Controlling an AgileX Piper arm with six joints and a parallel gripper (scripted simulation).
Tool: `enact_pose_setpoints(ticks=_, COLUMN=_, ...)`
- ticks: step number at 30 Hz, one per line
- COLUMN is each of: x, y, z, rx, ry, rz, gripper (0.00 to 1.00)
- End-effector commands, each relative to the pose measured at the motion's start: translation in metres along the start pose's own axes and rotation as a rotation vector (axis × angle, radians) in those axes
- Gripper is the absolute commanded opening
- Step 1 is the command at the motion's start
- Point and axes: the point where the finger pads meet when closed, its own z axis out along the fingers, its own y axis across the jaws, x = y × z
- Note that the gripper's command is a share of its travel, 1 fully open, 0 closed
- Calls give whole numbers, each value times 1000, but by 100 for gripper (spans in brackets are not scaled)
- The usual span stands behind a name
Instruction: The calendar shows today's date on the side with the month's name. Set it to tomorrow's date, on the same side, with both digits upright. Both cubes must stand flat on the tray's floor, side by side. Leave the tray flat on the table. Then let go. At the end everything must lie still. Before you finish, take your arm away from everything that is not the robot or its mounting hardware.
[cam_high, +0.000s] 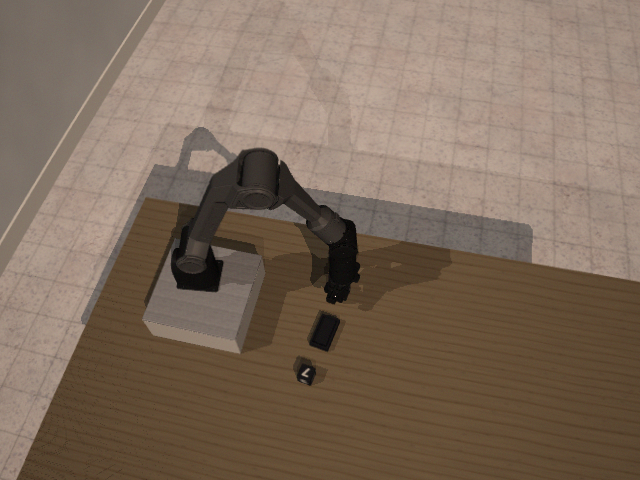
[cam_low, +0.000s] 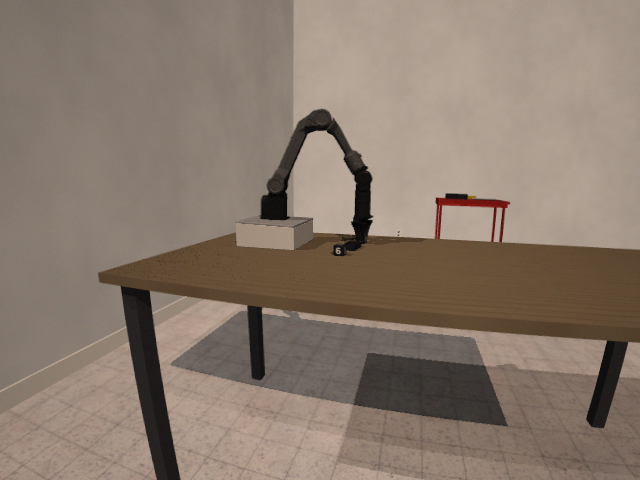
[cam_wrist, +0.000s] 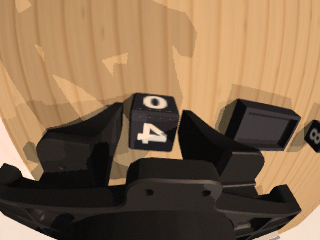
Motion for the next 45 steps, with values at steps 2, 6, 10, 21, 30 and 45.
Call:
enact_pose_setpoints(ticks=2, x=0, y=-1, z=1, rx=1, ry=2, rz=1, gripper=64)
enact_pose_setpoints(ticks=6, x=0, y=-1, z=1, rx=1, ry=2, rz=1, gripper=64)
enact_pose_setpoints(ticks=10, x=0, y=-1, z=1, rx=1, ry=2, rz=1, gripper=64)
enact_pose_setpoints(ticks=21, x=0, y=-1, z=1, rx=1, ry=2, rz=1, gripper=64)
enact_pose_setpoints(ticks=30, x=0, y=-1, z=1, rx=1, ry=2, rz=1, gripper=38)
enact_pose_setpoints(ticks=45, x=0, y=-1, z=1, rx=1, ry=2, rz=1, gripper=38)
